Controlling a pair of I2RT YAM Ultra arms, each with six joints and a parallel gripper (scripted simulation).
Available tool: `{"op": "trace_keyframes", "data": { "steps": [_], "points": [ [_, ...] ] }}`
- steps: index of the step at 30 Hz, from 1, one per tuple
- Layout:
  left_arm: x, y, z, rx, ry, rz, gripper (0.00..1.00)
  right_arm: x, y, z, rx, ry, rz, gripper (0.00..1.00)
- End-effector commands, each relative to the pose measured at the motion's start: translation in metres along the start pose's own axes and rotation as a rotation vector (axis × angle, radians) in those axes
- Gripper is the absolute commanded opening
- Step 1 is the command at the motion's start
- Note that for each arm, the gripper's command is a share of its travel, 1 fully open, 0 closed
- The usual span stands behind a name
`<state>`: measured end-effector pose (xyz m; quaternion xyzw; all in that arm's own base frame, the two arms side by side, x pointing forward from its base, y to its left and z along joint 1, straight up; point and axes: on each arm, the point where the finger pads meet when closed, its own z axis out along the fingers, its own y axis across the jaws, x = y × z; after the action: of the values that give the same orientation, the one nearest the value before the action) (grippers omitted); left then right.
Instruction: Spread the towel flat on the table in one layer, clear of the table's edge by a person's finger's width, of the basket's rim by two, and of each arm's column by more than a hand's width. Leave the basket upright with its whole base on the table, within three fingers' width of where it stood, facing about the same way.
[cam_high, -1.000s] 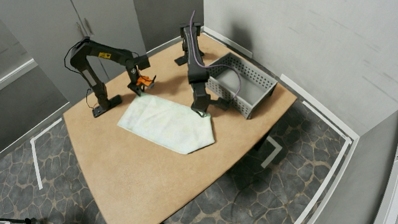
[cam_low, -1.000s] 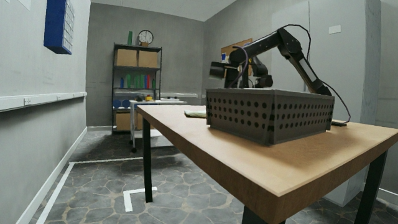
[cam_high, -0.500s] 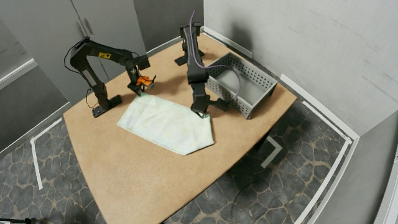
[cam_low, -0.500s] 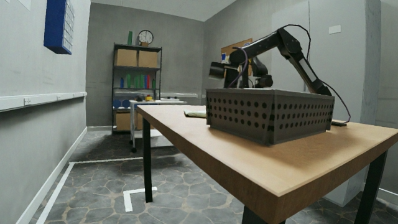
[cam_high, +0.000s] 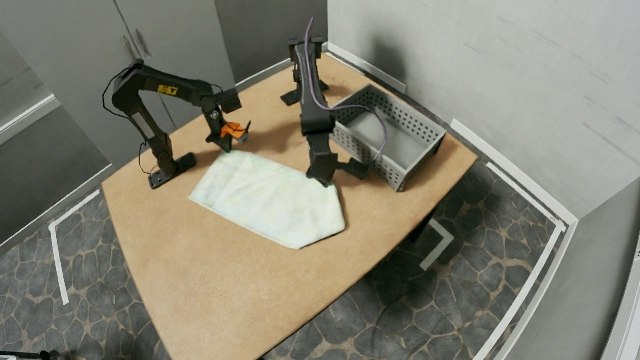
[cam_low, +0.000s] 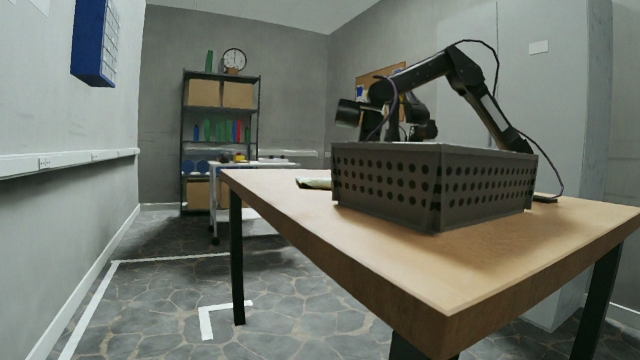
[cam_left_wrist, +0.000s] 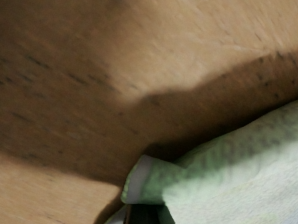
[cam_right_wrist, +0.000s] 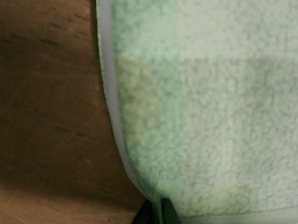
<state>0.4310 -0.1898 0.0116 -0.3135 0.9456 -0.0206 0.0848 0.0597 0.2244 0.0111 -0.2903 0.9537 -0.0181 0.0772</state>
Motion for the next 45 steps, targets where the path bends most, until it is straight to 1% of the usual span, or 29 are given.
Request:
{"op": "trace_keyframes", "data": {
  "steps": [1, 2, 9, 10, 15, 16, 17, 18, 19, 26, 27, 30, 31, 44, 45],
  "points": [
    [0.003, -0.005, 0.004, -0.015, 0.004, 0.009, 0.02, 0.003, -0.006, 0.013, -0.001, 0.014, 0.001, 0.05],
    [0.003, -0.007, 0.004, -0.015, 0.004, 0.007, 0.01, 0.001, -0.008, 0.013, -0.003, 0.012, 0.002, 0.00],
    [0.001, -0.005, 0.004, -0.016, 0.004, 0.004, 0.00, 0.000, -0.009, 0.013, 0.003, 0.010, 0.001, 0.00],
    [0.000, 0.014, 0.005, -0.053, 0.011, 0.004, 0.00, 0.003, 0.000, 0.011, -0.009, 0.015, -0.003, 0.00],
    [0.004, 0.009, 0.007, -0.060, 0.011, 0.008, 0.00, 0.001, -0.002, 0.011, -0.017, 0.016, 0.010, 0.00],
    [-0.004, -0.001, -0.026, -0.014, -0.018, 0.004, 0.00, -0.017, 0.011, 0.001, -0.056, -0.013, 0.011, 0.00],
    [-0.004, -0.001, -0.026, -0.014, -0.018, 0.004, 0.00, -0.016, 0.011, 0.002, -0.053, -0.011, 0.010, 0.00],
    [-0.004, -0.001, -0.026, -0.014, -0.018, 0.004, 0.00, -0.008, 0.004, 0.008, -0.034, 0.008, 0.006, 0.00],
    [-0.005, -0.001, -0.048, -0.022, -0.017, 0.008, 0.00, -0.022, 0.008, -0.029, -0.072, -0.021, 0.013, 0.00],
    [-0.005, -0.001, -0.048, -0.022, -0.017, 0.009, 0.00, -0.022, 0.008, -0.029, -0.070, -0.023, 0.011, 0.00],
    [-0.001, 0.002, -0.033, -0.054, 0.000, 0.013, 0.00, -0.024, 0.006, -0.029, -0.060, -0.032, 0.016, 0.00],
    [-0.001, 0.002, -0.033, -0.054, 0.000, 0.013, 0.00, -0.024, 0.006, -0.029, -0.060, -0.033, 0.017, 0.00],
    [-0.001, 0.002, -0.033, -0.054, 0.000, 0.013, 0.00, -0.017, 0.005, -0.020, -0.049, -0.009, 0.007, 0.00],
    [-0.003, 0.004, -0.035, -0.043, 0.002, 0.007, 0.00, -0.017, 0.005, -0.020, -0.049, -0.009, 0.007, 0.00],
    [-0.001, -0.004, -0.029, -0.040, -0.009, 0.034, 0.00, -0.025, 0.004, -0.035, -0.062, -0.038, 0.007, 0.00]
  ]
}}
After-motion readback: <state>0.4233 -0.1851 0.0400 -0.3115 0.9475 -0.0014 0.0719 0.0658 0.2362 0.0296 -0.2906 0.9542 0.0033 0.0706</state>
